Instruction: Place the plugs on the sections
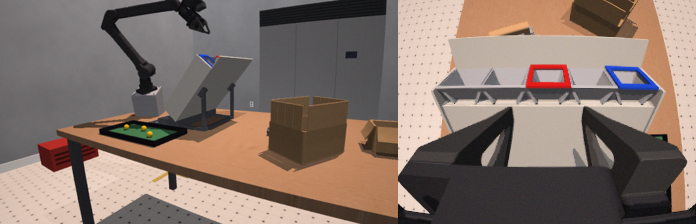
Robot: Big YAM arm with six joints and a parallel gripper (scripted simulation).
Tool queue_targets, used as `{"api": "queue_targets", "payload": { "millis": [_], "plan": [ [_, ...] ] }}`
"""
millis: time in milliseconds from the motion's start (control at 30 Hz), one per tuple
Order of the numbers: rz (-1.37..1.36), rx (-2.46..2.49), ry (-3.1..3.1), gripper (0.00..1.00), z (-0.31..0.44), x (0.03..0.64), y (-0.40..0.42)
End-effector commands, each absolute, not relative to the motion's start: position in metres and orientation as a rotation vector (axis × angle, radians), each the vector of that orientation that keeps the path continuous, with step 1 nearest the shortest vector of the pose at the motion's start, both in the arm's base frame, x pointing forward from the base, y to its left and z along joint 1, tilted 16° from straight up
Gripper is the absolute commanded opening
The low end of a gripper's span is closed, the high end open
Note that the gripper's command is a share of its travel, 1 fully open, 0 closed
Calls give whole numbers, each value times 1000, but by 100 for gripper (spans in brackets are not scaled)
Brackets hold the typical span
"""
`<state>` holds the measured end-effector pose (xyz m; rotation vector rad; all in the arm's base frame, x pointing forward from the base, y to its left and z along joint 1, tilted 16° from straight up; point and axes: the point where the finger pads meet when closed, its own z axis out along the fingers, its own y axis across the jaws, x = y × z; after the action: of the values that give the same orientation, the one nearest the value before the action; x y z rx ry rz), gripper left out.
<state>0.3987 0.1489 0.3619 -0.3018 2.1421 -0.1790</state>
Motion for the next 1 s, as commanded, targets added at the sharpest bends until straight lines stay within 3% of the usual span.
{"api": "queue_targets", "payload": {
  "millis": [0,967],
  "plan": [
    [-181,-288,2125,56,370,398,139],
    [-229,-285,2382,56,285,344,16]
  ]
}}
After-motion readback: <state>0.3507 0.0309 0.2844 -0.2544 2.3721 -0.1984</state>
